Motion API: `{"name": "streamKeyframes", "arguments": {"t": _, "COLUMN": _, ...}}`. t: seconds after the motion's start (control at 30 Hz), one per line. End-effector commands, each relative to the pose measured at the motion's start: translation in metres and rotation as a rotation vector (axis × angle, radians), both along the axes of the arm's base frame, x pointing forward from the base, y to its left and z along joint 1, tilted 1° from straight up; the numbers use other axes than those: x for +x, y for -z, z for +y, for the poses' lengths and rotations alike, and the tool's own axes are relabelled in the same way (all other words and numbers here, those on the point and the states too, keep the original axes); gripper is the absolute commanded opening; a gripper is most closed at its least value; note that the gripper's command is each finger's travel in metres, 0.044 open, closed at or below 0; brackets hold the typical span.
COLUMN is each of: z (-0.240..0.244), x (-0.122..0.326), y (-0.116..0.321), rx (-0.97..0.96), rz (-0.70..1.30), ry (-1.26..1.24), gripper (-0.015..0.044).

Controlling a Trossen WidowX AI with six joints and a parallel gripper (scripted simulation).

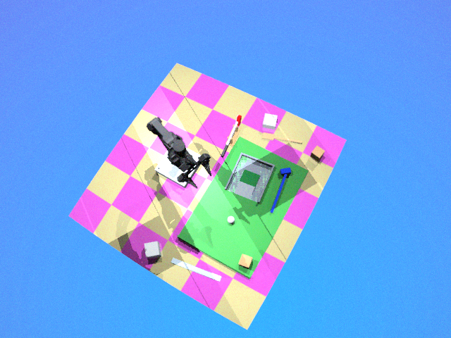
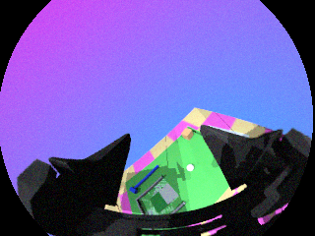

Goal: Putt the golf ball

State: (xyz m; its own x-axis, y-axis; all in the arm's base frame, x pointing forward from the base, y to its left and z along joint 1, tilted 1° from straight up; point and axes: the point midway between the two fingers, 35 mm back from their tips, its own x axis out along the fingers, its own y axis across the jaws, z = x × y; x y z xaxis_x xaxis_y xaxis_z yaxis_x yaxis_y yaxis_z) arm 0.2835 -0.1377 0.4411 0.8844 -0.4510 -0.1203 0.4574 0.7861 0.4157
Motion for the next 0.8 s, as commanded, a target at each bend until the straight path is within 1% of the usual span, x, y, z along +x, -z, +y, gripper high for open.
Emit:
{"name": "streamKeyframes", "arguments": {"t": 0.0, "z": 0.038, "x": 0.033, "y": 0.049, "rx": -0.091, "rz": 0.208, "ry": -0.198, "gripper": 0.044}}
{"name": "streamKeyframes", "arguments": {"t": 0.13, "z": 0.075, "x": 0.052, "y": 0.089, "rx": -0.188, "rz": 0.366, "ry": -0.375, "gripper": 0.044}}
{"name": "streamKeyframes", "arguments": {"t": 0.23, "z": 0.108, "x": 0.063, "y": 0.127, "rx": -0.303, "rz": 0.509, "ry": -0.551, "gripper": 0.044}}
{"name": "streamKeyframes", "arguments": {"t": 0.4, "z": 0.167, "x": 0.065, "y": 0.189, "rx": -0.512, "rz": 0.711, "ry": -0.873, "gripper": 0.044}}
{"name": "streamKeyframes", "arguments": {"t": 0.57, "z": 0.226, "x": 0.043, "y": 0.25, "rx": -0.749, "rz": 0.865, "ry": -1.246, "gripper": 0.044}}
{"name": "streamKeyframes", "arguments": {"t": 0.77, "z": 0.284, "x": -0.008, "y": 0.314, "rx": -1.041, "rz": 0.965, "ry": -1.736, "gripper": 0.044}}
